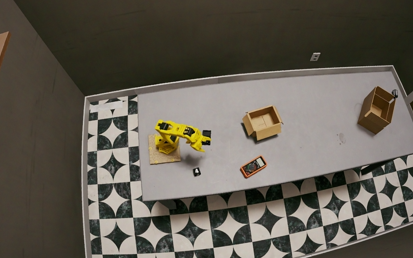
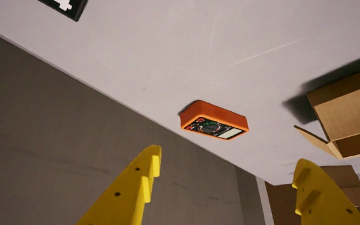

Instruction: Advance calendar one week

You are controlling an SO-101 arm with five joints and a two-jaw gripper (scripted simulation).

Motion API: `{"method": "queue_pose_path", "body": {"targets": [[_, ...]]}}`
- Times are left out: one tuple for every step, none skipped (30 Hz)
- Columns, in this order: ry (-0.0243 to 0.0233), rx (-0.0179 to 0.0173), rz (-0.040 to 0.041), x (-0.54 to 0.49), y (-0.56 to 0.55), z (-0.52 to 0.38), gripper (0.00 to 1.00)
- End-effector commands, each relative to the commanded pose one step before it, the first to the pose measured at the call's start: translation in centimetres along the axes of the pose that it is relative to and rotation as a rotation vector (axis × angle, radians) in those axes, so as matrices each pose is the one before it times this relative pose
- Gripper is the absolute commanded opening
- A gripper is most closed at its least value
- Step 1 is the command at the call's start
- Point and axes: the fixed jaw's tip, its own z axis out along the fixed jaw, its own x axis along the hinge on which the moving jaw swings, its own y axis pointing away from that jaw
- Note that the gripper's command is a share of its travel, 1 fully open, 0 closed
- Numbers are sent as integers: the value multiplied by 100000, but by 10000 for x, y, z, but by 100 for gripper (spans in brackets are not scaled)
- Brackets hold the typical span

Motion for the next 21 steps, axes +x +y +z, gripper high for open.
{"method": "queue_pose_path", "body": {"targets": [[1245, 3214, 12616, -4821, -11307, -91, 35], [-217, 585, 2910, -1719, -2292, 187, 35], [-237, 578, 2902, -1806, -2213, 190, 35], [-263, 564, 2890, -1892, -2138, 187, 35], [-283, 550, 2876, -1960, -2053, 190, 35], [-302, 536, 2861, -2032, -1956, 197, 35], [0, 0, 0, 0, 0, 0, 35], [0, 0, 0, 0, 0, 0, 35], [-321, 519, 2841, -2089, -1868, 192, 35], [-339, 503, 2820, -2150, -1772, 192, 35], [-357, 484, 2795, -2194, -1675, 195, 35], [-372, 464, 2767, -2235, -1576, 197, 35], [-386, 447, 2743, -2265, -1473, 193, 35], [-397, 427, 2708, -2291, -1376, 195, 35], [-408, 404, 2677, -2312, -1273, 196, 35], [-416, 387, 2643, -2329, -1172, 190, 35], [-427, 364, 2603, -2324, -1075, 196, 35], [-431, 344, 2563, -2328, -978, 189, 35], [-438, 323, 2522, -2319, -878, 192, 35], [-439, 300, 2479, -2304, -788, 184, 35], [-443, 280, 2432, -2285, -700, 186, 35]]}}
